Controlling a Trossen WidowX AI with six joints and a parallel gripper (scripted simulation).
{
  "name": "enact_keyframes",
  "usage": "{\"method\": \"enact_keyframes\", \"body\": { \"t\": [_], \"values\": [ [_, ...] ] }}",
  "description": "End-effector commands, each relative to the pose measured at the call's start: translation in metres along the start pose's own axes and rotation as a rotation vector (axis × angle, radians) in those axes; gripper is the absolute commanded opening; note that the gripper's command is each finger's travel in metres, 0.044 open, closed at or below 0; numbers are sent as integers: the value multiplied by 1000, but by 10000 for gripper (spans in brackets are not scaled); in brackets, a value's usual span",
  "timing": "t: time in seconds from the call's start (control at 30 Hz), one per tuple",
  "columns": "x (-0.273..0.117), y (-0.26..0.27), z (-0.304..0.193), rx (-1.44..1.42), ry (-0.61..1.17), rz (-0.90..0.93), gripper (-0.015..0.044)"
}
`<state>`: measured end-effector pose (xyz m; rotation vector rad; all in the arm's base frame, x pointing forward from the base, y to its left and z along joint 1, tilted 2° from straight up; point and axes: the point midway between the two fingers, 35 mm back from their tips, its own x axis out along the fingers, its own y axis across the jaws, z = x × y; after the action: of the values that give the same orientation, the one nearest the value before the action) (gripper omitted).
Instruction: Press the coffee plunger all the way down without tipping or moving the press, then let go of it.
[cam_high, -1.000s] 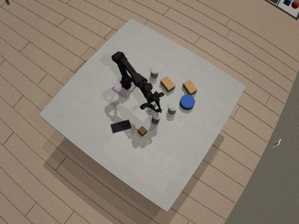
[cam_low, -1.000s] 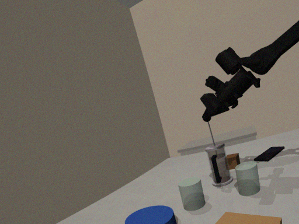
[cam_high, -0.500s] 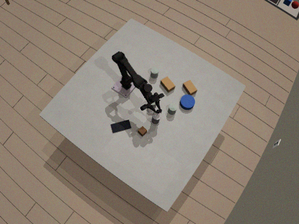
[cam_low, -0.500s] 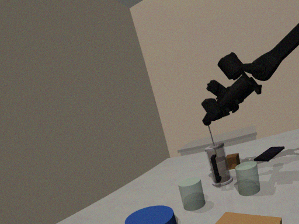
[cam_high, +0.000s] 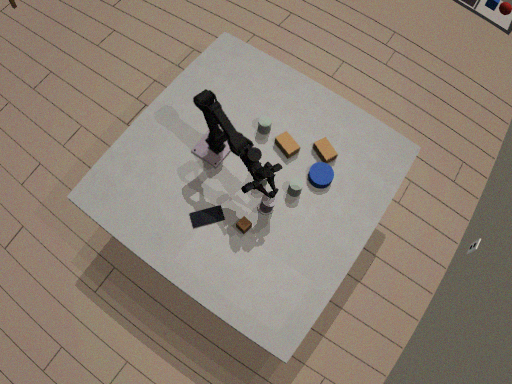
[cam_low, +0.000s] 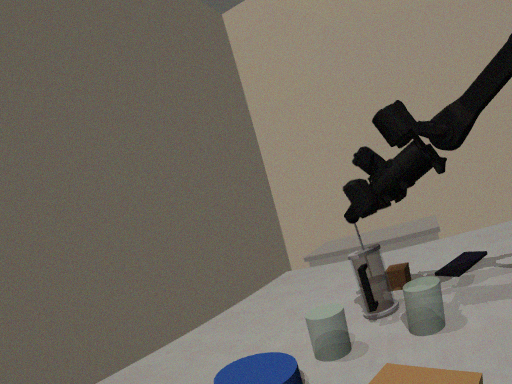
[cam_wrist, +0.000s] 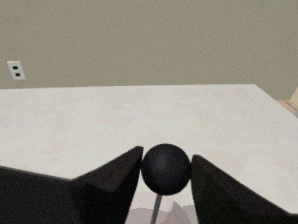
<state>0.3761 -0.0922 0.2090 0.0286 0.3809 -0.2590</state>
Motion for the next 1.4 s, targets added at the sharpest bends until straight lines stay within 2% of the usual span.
{"method": "enact_keyframes", "body": {
  "t": [0.0,1.37],
  "values": [
    [13,0,-42,-12,120,1,114],
    [19,0,-34,-12,120,1,114]
  ]
}}
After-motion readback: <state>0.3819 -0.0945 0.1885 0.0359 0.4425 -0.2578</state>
